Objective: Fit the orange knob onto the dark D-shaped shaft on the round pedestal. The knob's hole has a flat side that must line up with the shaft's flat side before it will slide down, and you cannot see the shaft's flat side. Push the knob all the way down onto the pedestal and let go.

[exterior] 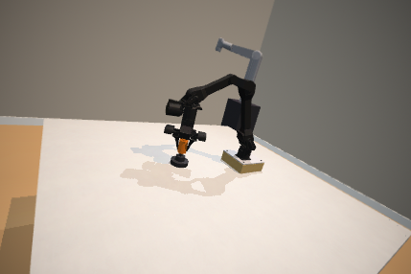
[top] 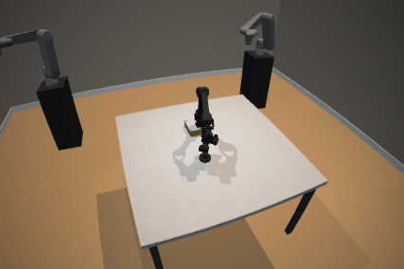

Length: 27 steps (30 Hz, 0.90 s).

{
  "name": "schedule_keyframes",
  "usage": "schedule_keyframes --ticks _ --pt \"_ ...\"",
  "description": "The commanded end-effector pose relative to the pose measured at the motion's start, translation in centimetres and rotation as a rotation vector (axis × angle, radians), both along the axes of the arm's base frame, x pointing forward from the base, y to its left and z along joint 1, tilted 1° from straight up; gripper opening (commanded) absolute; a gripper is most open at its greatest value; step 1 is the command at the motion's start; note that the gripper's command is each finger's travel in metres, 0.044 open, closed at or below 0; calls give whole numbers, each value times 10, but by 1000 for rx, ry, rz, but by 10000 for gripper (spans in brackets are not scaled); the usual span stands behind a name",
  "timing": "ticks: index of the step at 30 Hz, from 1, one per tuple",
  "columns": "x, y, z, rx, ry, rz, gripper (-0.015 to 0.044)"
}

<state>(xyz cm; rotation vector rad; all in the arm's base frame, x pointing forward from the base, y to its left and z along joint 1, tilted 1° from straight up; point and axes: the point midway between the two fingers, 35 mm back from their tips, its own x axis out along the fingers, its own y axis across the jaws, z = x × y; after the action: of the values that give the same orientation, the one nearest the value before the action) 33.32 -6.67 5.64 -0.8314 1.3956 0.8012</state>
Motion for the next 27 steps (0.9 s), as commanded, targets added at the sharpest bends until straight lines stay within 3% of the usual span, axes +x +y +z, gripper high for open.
schedule_keyframes --ticks 1,15,22,27 --pt "1 -1 0 -4 1 5 0" --pt "4 -1 4 -4 1 5 0" --pt "5 -2 6 -9 3 204 0" --pt "5 -1 4 -9 3 214 0"
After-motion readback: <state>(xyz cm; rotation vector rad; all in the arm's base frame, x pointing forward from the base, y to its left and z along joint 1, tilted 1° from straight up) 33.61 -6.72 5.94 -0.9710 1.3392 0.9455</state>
